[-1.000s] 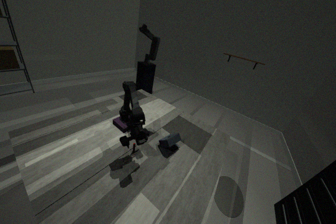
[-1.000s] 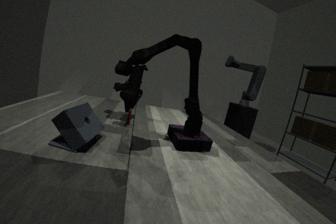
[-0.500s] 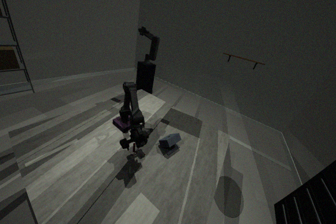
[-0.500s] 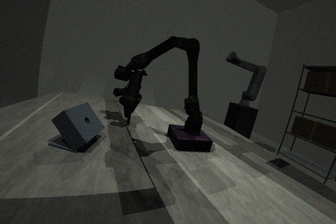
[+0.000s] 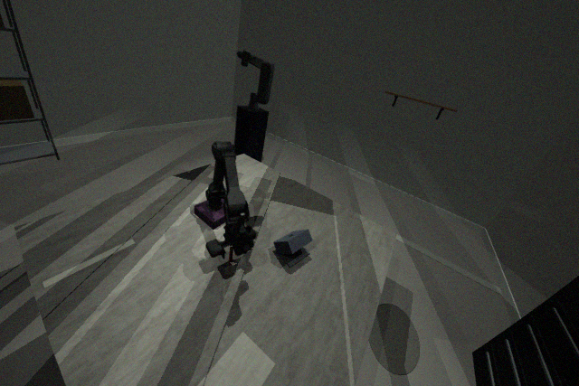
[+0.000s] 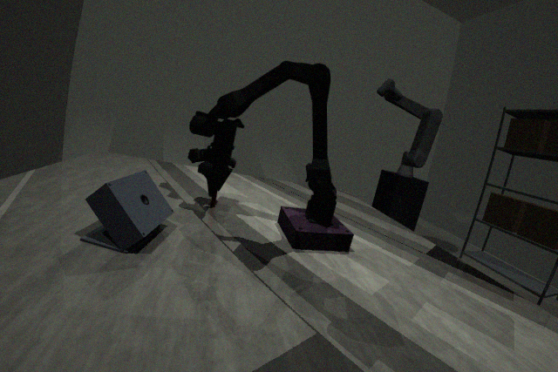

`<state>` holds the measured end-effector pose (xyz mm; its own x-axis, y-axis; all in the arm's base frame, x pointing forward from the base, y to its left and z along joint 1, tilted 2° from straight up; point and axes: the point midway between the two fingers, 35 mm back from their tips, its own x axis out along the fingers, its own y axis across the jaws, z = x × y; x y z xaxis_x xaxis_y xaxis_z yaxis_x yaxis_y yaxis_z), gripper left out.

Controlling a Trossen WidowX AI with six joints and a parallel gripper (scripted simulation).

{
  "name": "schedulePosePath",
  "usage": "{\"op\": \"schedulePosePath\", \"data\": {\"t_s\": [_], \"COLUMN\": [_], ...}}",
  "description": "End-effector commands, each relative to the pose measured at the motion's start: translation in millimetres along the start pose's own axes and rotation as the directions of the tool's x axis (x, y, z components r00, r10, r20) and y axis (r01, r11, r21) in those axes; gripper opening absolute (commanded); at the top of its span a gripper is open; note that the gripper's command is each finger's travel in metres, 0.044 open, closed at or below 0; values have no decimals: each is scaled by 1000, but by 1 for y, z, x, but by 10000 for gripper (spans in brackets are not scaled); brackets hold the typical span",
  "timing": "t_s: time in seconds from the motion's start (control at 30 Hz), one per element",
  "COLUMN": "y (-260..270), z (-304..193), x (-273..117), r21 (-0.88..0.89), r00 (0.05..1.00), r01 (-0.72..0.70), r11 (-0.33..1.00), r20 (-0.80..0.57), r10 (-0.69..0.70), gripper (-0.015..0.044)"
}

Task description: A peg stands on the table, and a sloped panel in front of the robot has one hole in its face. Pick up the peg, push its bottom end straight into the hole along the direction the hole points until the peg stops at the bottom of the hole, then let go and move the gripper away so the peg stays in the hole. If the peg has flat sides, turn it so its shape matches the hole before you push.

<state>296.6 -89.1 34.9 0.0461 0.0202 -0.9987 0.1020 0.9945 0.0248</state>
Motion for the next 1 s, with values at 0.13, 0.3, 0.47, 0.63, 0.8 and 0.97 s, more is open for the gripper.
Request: {"op": "schedulePosePath", "data": {"t_s": [0.13, 0.3, 0.47, 0.63, 0.8, 0.97], "y": [0, 0, 0, 0, 0, 0], "z": [0, 0, 0, 2, 3, 4], "x": [0, 0, 0, -10, -31, -51], "r21": [0, 0, 0, 0, 0, 0], "r00": [1000, 1000, 1000, 1000, 1000, 1000], "r01": [-1, -1, -1, 0, 1, 2], "r11": [1000, 1000, 1000, 1000, 1000, 1000], "r20": [1, 1, 1, 0, -2, -5], "r10": [1, 1, 1, 0, -1, -2], "gripper": [125, 33, 0, 0, 0, 0]}}
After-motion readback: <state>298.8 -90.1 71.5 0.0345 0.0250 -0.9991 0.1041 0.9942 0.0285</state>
